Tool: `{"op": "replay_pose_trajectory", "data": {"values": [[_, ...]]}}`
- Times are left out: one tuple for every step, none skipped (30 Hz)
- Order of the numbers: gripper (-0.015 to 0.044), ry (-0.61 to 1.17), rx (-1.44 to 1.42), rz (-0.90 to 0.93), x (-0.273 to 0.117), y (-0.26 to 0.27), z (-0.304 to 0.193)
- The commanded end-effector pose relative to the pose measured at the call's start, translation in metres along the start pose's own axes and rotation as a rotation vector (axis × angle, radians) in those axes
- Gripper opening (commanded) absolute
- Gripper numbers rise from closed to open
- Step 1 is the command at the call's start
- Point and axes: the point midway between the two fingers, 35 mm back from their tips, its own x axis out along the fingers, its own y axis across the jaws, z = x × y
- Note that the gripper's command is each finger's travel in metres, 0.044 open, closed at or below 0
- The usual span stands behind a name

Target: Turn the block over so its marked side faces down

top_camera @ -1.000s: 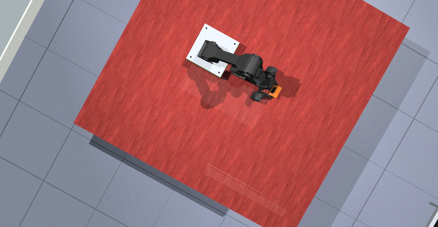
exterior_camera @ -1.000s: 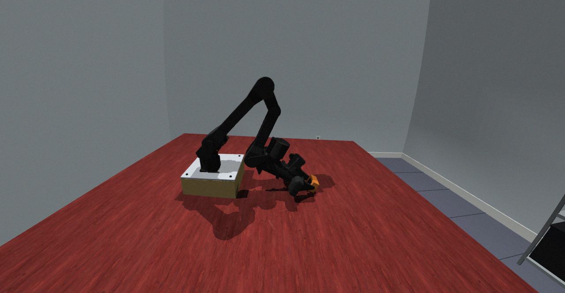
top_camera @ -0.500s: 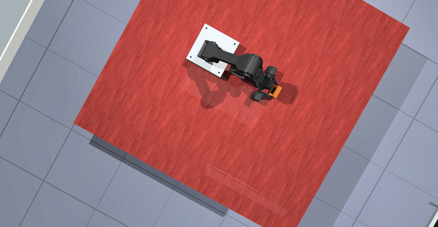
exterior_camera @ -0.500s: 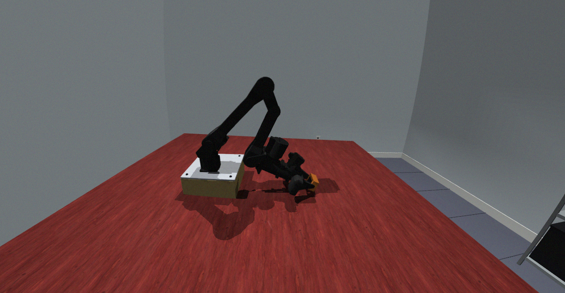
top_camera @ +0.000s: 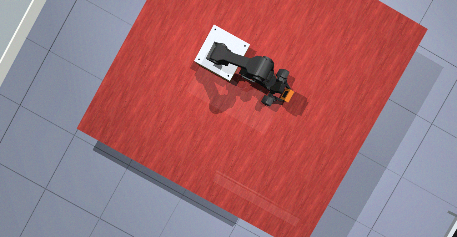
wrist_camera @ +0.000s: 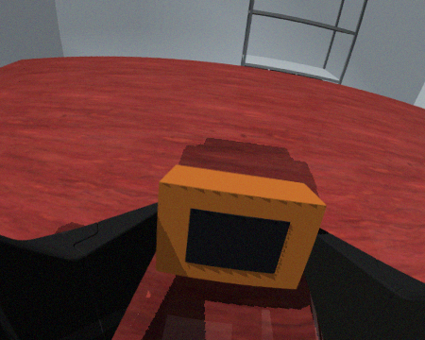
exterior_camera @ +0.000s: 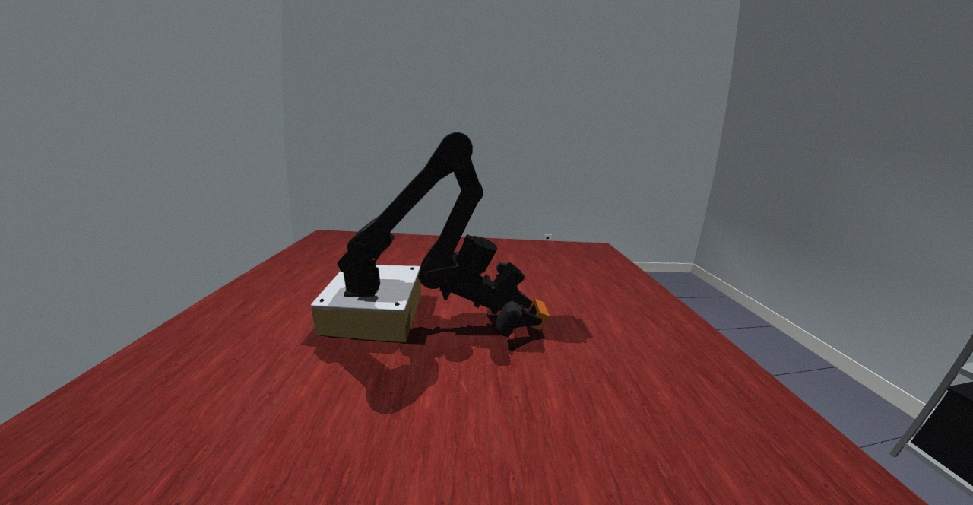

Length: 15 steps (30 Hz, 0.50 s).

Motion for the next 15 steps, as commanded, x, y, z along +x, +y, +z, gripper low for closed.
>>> {"op": "replay_pose_trajectory", "data": {"values": [[0.0394, -0.003, -0.004, 0.002, -0.0002, 0.0003, 0.0007], [0.0420, -0.003, -0.004, 0.002, -0.0002, 0.0003, 0.0007], [0.0440, -0.003, -0.004, 0.002, -0.0002, 0.0003, 0.0007], [0.0440, -0.003, -0.004, 0.002, -0.0002, 0.0003, 0.0007], [0.0440, -0.003, -0.004, 0.002, -0.0002, 0.0003, 0.0007], [0.0440, -0.003, -0.004, 0.002, -0.0002, 0.0003, 0.0007], [0.0440, -0.003, -0.004, 0.002, -0.0002, 0.0003, 0.0007], [0.0440, -0.003, -0.004, 0.002, -0.0002, 0.0003, 0.0007], [0.0440, -0.003, -0.004, 0.002, -0.0002, 0.0003, 0.0007], [0.0440, -0.003, -0.004, 0.002, -0.0002, 0.0003, 0.0007], [0.0440, -0.003, -0.004, 0.002, -0.0002, 0.0003, 0.0007], [0.0440, -0.003, -0.004, 0.002, -0.0002, 0.0003, 0.0007], [0.0440, -0.003, -0.004, 0.002, -0.0002, 0.0003, 0.0007], [0.0440, -0.003, -0.004, 0.002, -0.0002, 0.0003, 0.0007], [0.0440, -0.003, -0.004, 0.002, -0.0002, 0.0003, 0.0007]]}}
